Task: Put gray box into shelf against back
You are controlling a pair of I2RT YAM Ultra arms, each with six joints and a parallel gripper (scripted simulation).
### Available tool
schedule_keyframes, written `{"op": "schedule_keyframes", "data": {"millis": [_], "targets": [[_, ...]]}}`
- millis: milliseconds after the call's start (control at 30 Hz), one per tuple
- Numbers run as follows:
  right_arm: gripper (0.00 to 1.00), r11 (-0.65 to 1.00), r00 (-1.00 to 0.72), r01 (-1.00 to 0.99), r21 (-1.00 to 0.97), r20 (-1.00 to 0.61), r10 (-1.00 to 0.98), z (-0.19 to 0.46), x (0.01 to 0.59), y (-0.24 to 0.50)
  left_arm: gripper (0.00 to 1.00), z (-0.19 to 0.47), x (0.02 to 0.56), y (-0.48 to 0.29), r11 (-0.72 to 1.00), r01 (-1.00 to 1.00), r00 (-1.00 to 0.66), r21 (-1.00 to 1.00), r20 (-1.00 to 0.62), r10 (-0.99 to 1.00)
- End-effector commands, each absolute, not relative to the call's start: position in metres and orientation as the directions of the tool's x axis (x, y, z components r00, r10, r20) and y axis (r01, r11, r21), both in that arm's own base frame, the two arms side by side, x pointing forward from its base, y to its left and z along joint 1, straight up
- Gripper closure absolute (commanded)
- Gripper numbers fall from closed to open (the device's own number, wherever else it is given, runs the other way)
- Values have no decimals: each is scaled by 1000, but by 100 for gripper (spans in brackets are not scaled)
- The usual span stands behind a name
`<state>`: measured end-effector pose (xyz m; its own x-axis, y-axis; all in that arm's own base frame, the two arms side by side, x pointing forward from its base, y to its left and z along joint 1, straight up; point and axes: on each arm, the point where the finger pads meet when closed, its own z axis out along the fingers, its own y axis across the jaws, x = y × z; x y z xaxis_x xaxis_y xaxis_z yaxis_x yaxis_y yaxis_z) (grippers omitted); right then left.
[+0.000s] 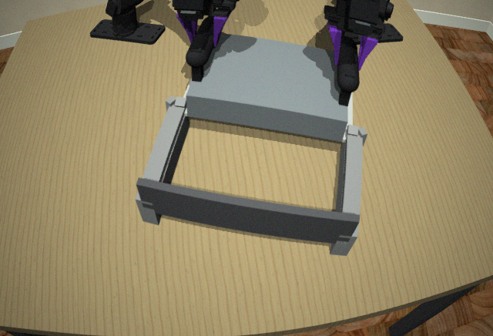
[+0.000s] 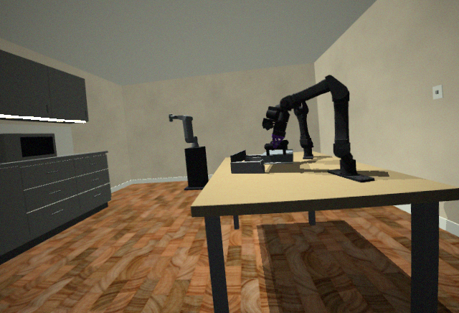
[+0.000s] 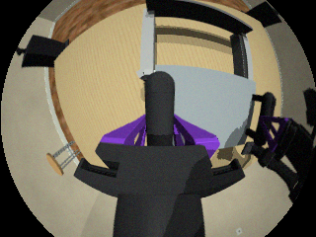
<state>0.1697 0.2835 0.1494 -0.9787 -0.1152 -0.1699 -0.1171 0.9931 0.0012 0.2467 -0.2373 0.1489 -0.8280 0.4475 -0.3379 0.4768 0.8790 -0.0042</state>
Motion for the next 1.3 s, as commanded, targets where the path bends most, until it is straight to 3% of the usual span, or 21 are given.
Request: {"op": "schedule_keyframes", "data": {"millis": [0, 1267], "targets": [[84, 992, -956, -94, 88, -287, -65, 186, 200, 294, 84, 187, 276, -250, 882, 471, -781, -15, -472, 409], [84, 993, -956, -92, 72, -287, -68, 182, 264, 301, 84, 184, 332, -276, 885, 467, -786, -4, -460, 413]]}}
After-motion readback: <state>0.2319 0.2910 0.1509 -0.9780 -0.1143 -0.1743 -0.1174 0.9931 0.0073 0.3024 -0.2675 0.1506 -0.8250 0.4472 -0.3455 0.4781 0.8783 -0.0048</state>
